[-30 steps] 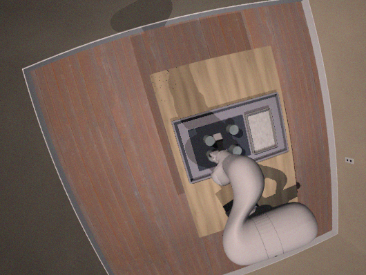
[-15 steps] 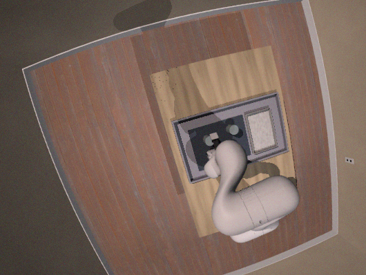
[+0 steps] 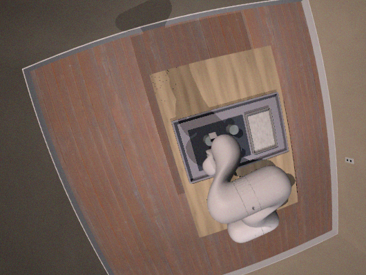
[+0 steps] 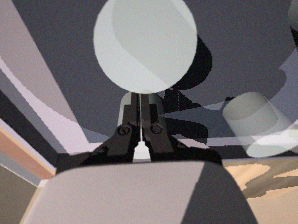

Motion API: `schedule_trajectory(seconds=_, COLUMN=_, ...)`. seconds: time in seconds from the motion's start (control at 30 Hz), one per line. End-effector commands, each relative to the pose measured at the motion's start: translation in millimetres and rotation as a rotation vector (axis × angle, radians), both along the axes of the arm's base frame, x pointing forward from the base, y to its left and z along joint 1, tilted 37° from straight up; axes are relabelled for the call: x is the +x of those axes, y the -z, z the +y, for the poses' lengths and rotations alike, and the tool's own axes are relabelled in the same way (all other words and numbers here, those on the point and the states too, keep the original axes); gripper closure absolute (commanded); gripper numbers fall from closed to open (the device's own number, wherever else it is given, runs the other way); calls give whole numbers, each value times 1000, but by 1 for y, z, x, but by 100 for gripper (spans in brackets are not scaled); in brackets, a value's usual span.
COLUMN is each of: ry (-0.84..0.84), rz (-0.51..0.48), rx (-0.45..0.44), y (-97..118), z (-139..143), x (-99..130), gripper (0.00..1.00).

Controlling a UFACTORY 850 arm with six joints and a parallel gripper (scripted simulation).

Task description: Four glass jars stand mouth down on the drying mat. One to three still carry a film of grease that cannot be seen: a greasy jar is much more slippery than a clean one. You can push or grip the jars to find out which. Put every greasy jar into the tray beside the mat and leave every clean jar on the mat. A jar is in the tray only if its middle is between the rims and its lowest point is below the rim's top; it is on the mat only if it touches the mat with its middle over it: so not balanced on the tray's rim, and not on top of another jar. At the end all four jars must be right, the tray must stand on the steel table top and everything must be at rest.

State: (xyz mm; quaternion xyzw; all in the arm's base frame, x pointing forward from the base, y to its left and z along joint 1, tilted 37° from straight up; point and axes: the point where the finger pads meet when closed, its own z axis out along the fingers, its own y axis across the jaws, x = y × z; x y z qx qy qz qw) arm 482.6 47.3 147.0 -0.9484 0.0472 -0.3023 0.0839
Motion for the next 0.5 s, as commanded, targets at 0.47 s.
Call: schedule_trajectory(seconds=0.47, ry=0, rz=0, rx=0, y=1, z=0, x=-2, gripper=100)
